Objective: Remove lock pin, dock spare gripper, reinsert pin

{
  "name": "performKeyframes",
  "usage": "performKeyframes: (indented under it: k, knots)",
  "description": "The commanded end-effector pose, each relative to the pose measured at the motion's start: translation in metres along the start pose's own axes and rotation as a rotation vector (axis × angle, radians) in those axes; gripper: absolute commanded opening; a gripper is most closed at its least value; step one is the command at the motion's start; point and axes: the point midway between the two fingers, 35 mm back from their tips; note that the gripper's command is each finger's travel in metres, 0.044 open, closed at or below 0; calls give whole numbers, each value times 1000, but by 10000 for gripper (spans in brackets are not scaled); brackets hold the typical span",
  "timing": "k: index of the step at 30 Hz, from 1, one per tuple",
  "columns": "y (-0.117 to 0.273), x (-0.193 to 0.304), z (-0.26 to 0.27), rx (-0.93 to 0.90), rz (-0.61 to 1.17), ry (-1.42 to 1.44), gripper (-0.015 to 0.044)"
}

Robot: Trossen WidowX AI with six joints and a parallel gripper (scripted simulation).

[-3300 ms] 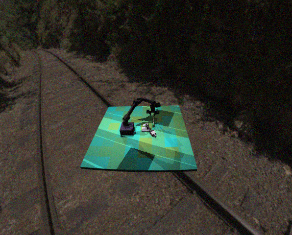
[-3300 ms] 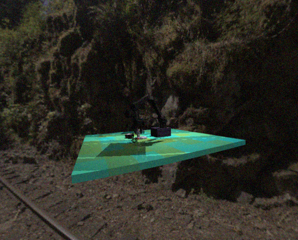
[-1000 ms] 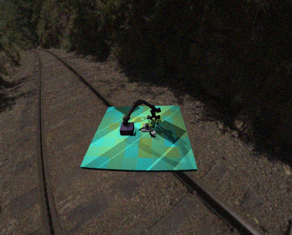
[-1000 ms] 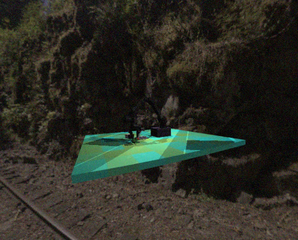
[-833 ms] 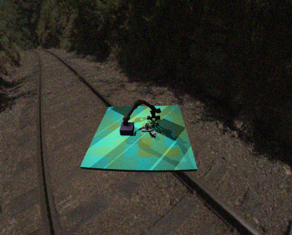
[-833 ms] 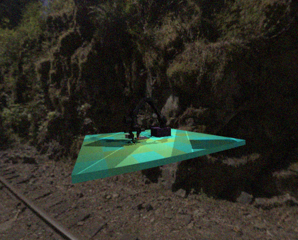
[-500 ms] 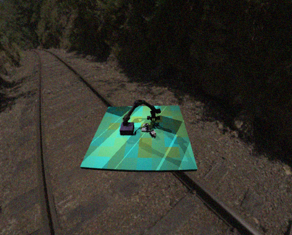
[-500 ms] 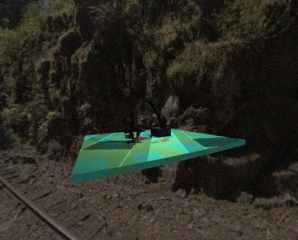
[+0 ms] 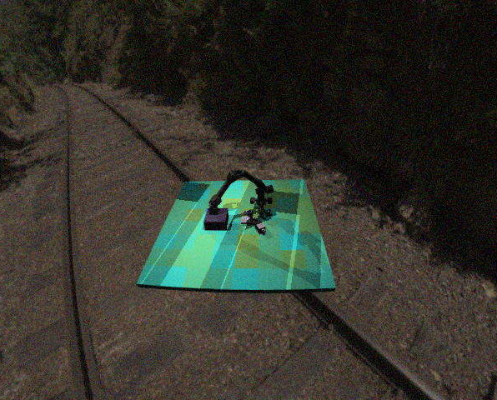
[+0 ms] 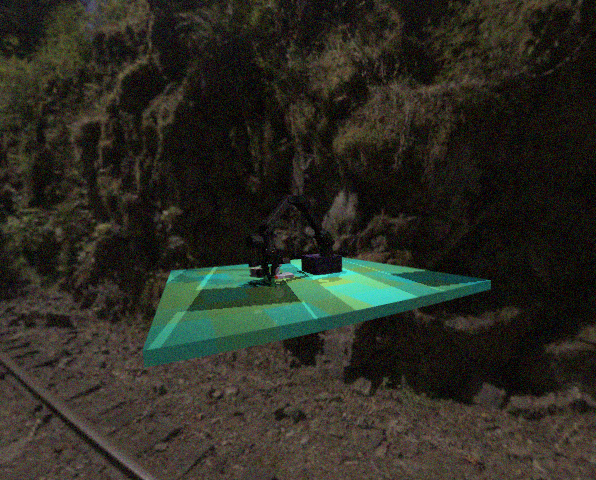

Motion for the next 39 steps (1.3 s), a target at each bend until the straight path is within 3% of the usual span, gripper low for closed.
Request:
performKeyframes:
  k: [1, 24, 39]
  knots:
    - [7, -1, 0, 3, 0, 2, 0]
    - [25, 2, 8, -29, 19, -4, 0]
    - [44, 43, -8, -28, 23, -9, 0]
Point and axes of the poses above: the point midway between the two fingers, 35 mm back from their tips, its own y axis back along the fingers, its own z axis across the jaws, x = y × z, and after that the axes turned 12 degrees about -y, right-handed
